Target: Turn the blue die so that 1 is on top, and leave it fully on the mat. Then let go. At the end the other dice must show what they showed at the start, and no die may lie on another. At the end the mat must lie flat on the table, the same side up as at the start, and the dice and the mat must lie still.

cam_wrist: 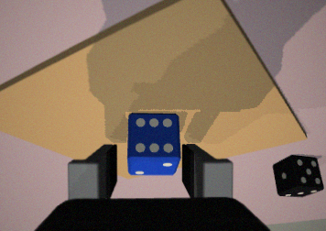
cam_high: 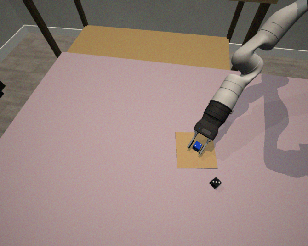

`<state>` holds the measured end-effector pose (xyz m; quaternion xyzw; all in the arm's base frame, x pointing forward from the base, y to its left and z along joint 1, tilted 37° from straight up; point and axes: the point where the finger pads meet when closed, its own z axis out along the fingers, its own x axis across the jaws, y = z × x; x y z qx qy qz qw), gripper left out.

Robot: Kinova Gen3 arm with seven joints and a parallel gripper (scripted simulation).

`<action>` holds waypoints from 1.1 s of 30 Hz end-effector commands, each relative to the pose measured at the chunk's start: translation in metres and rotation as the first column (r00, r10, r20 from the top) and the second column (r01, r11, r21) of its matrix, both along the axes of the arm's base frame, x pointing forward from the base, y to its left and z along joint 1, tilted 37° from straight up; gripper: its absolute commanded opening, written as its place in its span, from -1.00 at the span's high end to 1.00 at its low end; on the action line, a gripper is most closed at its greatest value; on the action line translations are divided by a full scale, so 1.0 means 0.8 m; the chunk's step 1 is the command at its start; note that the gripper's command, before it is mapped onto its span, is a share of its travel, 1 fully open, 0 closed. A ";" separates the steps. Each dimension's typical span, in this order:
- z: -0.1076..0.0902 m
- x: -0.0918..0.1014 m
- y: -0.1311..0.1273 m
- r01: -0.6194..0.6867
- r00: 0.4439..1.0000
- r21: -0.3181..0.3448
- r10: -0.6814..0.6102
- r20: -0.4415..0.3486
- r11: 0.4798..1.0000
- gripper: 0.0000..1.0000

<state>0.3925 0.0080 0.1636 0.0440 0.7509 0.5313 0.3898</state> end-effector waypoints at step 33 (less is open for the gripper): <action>0.002 -0.006 -0.007 0.000 1.000 0.000 0.000 0.000 1.000 -0.57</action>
